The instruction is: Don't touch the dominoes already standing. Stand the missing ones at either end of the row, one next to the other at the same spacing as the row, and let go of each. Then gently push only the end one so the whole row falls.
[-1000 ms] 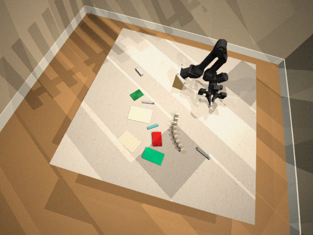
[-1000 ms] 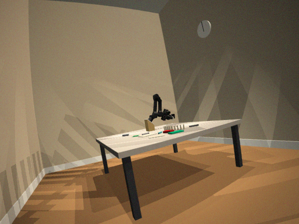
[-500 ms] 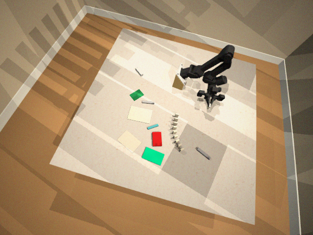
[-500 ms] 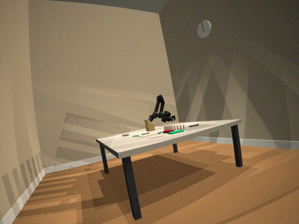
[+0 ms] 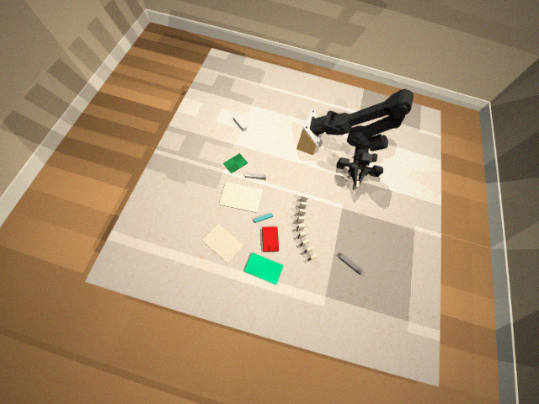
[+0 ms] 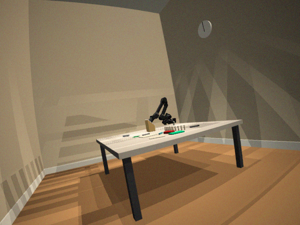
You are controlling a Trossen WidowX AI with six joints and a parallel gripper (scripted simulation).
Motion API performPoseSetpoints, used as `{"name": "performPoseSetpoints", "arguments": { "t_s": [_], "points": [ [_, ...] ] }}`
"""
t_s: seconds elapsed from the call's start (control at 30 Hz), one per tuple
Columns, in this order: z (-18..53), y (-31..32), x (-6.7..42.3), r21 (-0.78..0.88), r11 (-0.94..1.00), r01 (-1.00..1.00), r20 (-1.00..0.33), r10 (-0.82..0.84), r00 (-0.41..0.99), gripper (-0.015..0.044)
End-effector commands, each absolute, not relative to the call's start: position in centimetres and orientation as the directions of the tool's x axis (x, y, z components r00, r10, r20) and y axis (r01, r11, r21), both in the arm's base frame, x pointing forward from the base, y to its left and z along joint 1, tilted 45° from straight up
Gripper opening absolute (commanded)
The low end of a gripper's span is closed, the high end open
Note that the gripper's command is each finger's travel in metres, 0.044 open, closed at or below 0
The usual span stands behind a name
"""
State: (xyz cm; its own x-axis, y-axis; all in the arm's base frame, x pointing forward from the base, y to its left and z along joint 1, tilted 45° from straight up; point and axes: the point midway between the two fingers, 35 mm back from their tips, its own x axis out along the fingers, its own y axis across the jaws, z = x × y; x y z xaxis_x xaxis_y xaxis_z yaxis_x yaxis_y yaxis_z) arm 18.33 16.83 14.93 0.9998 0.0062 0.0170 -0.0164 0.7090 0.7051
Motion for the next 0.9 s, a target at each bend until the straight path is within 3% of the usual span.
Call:
{"name": "performPoseSetpoints", "arguments": {
  "t_s": [0.0, 0.83, 0.87],
  "points": [
    [14.3, 17.1, 18.5, 0.710, 0.704, -0.009, 0.013, 0.000, 1.000, 0.0028],
    [12.0, 17.8, 18.8, 0.706, 0.708, 0.010, 0.000, -0.013, 1.000, 0.0028],
    [12.0, 17.8, 18.8, 0.706, 0.708, 0.010, 0.000, -0.013, 1.000, 0.0054]
  ]
}}
